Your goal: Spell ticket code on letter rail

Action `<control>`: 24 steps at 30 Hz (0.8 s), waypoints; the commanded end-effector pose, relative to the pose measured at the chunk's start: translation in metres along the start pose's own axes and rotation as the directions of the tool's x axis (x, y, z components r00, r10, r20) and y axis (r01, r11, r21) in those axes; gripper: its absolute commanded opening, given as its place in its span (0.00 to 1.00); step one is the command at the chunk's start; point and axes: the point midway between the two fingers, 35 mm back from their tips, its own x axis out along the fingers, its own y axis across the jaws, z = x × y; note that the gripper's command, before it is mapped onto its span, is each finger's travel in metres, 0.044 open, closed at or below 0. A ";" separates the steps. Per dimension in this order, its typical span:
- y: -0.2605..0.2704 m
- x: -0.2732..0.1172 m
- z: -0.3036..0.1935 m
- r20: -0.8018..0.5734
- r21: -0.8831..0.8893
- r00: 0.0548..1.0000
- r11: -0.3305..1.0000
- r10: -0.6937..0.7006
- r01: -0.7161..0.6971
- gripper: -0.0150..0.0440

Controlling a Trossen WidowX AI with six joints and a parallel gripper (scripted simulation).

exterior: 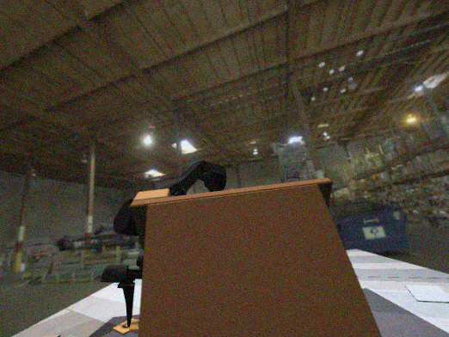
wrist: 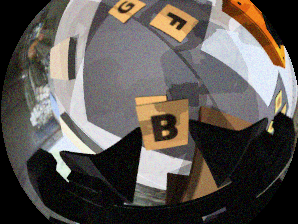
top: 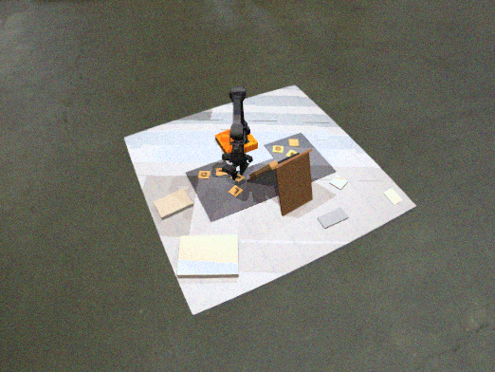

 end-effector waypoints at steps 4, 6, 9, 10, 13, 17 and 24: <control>0.024 -0.026 -0.031 -0.091 -0.069 0.987 0.988 0.135 -0.141 0.25; 0.029 -0.034 -0.039 -0.116 -0.086 0.979 0.980 0.167 -0.178 0.25; 0.036 -0.046 -0.052 -0.155 -0.108 0.964 0.966 0.215 -0.233 0.25; 0.038 -0.051 -0.056 -0.168 -0.115 0.958 0.961 0.230 -0.251 0.25; 0.044 -0.065 -0.069 -0.210 -0.134 0.938 0.942 0.277 -0.308 0.25; 0.051 -0.085 -0.085 -0.268 -0.154 0.903 0.910 0.336 -0.384 0.25; 0.060 -0.127 -0.114 -0.371 -0.170 0.823 0.840 0.430 -0.515 0.25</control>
